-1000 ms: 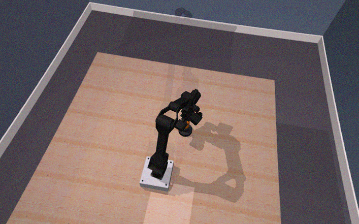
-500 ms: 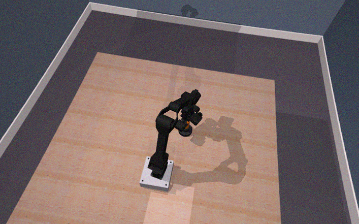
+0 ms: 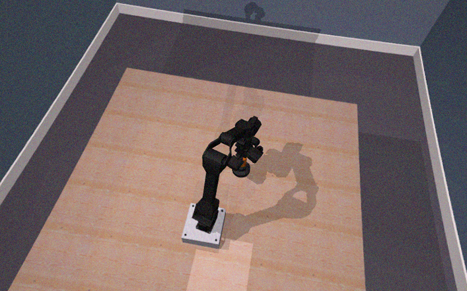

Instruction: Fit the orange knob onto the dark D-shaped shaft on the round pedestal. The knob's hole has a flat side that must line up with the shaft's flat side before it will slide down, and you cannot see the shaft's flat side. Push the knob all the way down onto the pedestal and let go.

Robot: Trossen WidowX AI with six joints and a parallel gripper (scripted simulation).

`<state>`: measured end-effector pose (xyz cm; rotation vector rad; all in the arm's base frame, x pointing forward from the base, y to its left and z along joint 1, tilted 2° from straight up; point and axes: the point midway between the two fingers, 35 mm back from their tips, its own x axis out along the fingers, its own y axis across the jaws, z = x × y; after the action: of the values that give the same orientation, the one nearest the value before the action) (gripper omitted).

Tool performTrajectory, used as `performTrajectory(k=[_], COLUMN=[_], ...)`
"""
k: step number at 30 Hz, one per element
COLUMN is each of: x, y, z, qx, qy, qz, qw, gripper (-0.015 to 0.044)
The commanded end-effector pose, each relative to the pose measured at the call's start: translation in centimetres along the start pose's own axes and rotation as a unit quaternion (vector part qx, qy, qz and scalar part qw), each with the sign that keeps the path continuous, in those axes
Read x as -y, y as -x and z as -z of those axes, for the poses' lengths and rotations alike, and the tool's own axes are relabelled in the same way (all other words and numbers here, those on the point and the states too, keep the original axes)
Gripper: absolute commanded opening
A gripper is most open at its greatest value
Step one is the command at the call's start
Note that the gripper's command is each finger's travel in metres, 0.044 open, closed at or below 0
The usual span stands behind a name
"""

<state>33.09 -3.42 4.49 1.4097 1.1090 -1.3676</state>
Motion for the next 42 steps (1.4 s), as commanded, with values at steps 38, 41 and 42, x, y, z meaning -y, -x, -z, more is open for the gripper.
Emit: performTrajectory(k=[38, 41, 42], x=[-0.11, -0.11, -0.11], y=[-0.09, -0.16, -0.18], z=[-0.03, -0.03, -0.03], qx=[0.001, 0.001, 0.001], qy=[-0.107, -0.107, -0.107], qz=[-0.002, -0.002, -0.002], qw=[0.994, 0.994, 0.994], gripper=[0.0000, 0.0000, 0.0000])
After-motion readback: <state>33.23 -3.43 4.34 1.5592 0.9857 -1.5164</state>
